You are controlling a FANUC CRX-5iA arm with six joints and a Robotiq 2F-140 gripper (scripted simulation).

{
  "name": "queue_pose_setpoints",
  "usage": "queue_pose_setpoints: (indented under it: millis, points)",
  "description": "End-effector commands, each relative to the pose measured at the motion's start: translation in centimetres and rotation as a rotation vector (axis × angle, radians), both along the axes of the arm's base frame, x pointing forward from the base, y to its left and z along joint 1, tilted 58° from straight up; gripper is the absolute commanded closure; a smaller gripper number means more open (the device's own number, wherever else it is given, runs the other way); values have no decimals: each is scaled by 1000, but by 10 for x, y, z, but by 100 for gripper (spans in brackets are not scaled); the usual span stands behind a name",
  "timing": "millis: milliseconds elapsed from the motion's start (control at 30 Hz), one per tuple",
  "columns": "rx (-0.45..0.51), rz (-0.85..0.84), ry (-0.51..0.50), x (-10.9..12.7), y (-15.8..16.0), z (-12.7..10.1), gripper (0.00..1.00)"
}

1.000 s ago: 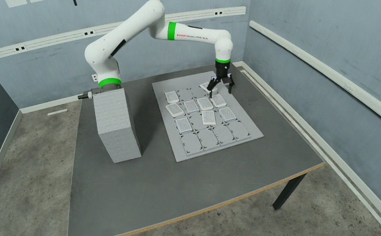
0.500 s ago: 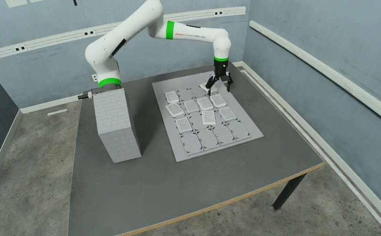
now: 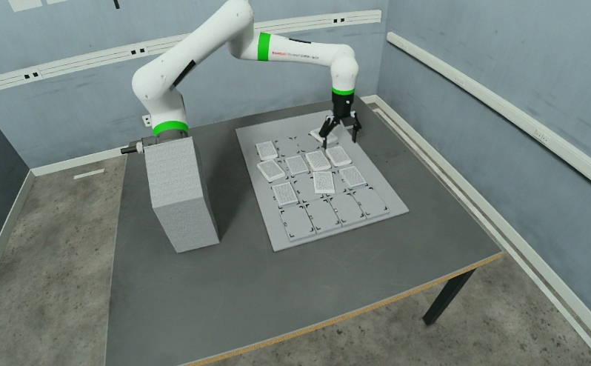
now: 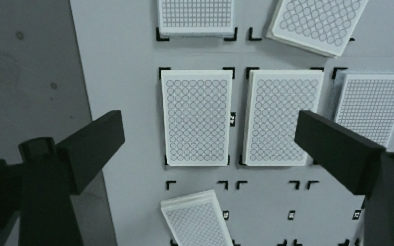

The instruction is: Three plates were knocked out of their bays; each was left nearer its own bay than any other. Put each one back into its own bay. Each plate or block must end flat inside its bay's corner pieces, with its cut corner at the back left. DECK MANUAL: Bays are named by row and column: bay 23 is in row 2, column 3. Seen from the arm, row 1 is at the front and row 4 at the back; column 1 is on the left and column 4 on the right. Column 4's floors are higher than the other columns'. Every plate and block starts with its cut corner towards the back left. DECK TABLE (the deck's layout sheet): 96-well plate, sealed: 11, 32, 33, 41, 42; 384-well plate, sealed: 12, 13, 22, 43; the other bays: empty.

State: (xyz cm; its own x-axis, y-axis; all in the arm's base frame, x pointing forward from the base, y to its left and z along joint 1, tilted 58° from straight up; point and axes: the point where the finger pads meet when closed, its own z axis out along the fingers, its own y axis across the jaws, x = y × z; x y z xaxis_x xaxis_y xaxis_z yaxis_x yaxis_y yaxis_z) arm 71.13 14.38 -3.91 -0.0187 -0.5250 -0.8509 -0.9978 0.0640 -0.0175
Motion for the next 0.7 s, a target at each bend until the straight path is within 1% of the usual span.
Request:
queue_pose_setpoints:
  millis: [0,633,667]
  points:
    - [-1,-1,-1,0,-1,0,0]
    - [-1,-1,-1,0,-1,0,0]
    - [-1,-1,-1,1,1,4,0]
